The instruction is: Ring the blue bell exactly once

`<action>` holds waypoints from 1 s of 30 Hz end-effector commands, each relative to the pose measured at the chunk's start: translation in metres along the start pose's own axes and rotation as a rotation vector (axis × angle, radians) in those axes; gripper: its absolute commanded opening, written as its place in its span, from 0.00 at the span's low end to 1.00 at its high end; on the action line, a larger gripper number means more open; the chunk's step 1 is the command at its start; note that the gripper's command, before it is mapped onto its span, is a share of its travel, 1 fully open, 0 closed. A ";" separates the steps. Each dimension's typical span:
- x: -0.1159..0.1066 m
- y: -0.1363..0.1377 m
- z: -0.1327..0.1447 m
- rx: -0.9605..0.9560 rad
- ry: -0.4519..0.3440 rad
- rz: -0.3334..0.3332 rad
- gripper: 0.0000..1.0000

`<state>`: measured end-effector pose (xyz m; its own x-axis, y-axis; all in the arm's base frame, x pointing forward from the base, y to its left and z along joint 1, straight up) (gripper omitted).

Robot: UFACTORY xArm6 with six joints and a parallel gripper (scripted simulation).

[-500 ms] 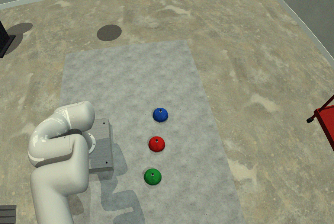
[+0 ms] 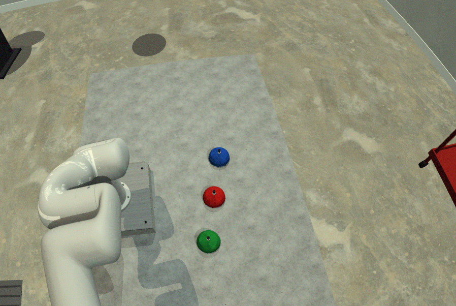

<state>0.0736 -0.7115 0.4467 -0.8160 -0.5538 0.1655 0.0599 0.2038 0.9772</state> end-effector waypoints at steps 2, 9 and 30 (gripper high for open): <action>0.000 0.003 0.000 0.005 -0.001 0.002 1.00; -0.050 -0.008 -0.018 -0.055 0.069 -0.088 1.00; -0.334 -0.050 -0.031 -0.464 0.548 -0.498 1.00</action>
Point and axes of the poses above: the point where the finger pads meet when closed, its own x axis out along the fingers, its own y axis across the jaws, z = x × y, the point moved 8 cm from there along -x, back along the fingers, and after that the axes turned 11 degrees about -x, right-handed, at the moved point
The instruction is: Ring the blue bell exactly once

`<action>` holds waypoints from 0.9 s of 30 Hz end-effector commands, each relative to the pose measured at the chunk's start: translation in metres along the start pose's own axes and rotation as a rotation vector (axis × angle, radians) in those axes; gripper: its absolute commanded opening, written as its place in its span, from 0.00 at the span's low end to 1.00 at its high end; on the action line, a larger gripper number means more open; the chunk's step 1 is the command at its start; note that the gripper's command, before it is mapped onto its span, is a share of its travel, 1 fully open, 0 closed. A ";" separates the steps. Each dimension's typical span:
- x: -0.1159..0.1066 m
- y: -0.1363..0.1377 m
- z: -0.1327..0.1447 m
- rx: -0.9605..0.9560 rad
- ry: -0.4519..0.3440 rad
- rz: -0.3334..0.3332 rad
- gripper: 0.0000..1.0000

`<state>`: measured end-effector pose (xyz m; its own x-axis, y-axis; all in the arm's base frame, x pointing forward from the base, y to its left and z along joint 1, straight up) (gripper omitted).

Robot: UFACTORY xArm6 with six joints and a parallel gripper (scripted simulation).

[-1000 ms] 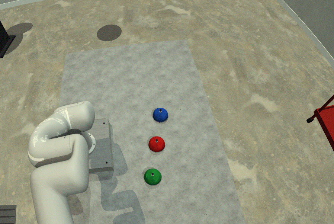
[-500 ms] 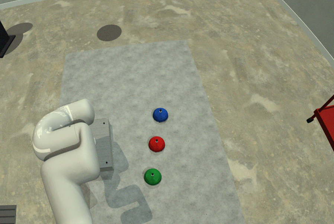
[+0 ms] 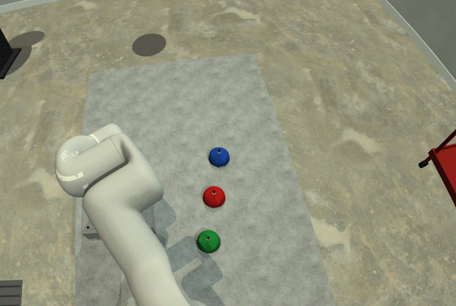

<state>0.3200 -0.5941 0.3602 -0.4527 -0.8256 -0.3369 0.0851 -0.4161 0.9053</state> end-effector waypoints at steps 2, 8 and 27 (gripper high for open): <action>-0.063 -0.035 -0.036 -0.113 0.121 -0.084 1.00; -0.125 -0.073 -0.064 -0.208 0.212 -0.138 1.00; -0.321 -0.204 -0.082 -0.625 0.582 -0.310 1.00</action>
Point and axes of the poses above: the point where the finger pads meet when closed, its own x axis out along the fingers, its own y axis across the jaws, z = x × y, the point moved 8 cm from there along -x, back along the fingers, and after that the axes turned 11 degrees about -x, right-handed, at the moved point
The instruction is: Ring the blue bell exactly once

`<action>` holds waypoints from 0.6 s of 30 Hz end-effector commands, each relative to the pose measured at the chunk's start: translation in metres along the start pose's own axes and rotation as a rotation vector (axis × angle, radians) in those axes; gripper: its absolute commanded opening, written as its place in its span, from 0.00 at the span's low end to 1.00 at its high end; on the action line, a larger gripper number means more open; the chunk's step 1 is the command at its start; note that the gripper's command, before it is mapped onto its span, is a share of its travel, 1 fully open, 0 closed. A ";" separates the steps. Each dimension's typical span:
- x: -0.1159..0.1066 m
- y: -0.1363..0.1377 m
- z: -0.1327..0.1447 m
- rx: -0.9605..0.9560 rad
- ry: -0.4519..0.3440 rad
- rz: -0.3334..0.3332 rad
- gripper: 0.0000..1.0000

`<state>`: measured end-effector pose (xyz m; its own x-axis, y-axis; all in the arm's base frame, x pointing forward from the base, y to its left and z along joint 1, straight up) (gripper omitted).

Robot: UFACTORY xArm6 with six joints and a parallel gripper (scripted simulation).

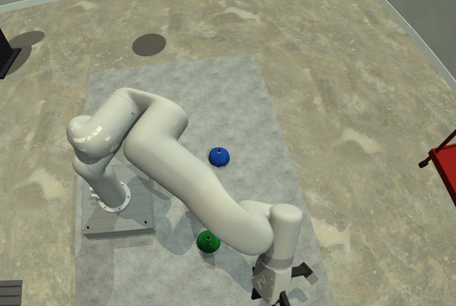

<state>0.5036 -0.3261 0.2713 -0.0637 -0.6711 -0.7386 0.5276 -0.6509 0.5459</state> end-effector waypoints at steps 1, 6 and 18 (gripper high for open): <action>-0.035 -0.037 -0.045 -0.061 0.057 -0.024 1.00; -0.069 -0.083 -0.076 -0.277 0.217 -0.093 1.00; -0.145 -0.194 -0.135 -0.478 0.357 -0.149 1.00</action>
Point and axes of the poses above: the point where the finger pads meet when closed, its own x axis out along the fingers, its own y axis across the jaws, z = x × y, the point moved 8 cm from there along -x, back along the fingers, and after that the axes turned 11 degrees about -x, right-handed, at the moved point
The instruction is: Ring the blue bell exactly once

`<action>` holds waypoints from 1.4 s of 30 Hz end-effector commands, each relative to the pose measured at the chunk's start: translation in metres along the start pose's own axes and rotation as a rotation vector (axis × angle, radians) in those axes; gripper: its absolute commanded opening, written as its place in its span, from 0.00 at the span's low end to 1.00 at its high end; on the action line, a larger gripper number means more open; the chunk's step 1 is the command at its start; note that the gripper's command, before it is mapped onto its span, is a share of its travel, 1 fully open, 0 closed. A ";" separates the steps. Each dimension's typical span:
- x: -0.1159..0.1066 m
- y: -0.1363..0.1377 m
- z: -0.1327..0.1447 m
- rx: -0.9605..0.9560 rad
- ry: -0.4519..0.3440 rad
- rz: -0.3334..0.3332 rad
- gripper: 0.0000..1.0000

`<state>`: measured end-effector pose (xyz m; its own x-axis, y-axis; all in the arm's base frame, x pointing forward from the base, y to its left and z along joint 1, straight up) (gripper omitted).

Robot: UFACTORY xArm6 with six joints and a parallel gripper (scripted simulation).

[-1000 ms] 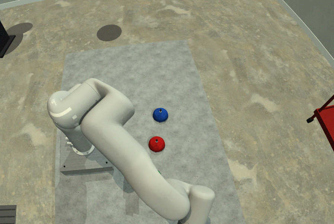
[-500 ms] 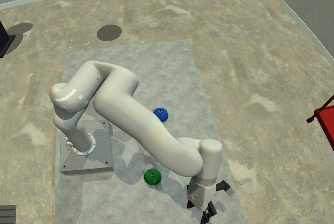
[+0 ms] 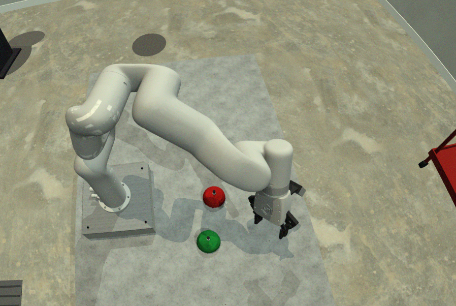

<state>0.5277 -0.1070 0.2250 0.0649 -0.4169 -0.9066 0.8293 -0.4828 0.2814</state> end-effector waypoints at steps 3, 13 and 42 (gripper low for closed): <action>-0.028 -0.058 -0.068 -0.151 0.110 -0.039 1.00; -0.064 -0.161 -0.140 -0.382 0.254 -0.098 1.00; -0.098 -0.294 -0.182 -0.658 0.413 -0.163 0.00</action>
<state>0.3782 0.2149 0.1721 0.0049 -0.0005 -1.0000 0.9955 0.0949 0.0049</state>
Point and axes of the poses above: the point where the finger pads meet when closed, its own x axis out along the fingers, its own y axis across the jaws, z = x × y, the point moved 8 cm from there along -x, back along the fingers, and after that the axes turned 11 degrees about -x, right-handed, at the moved point
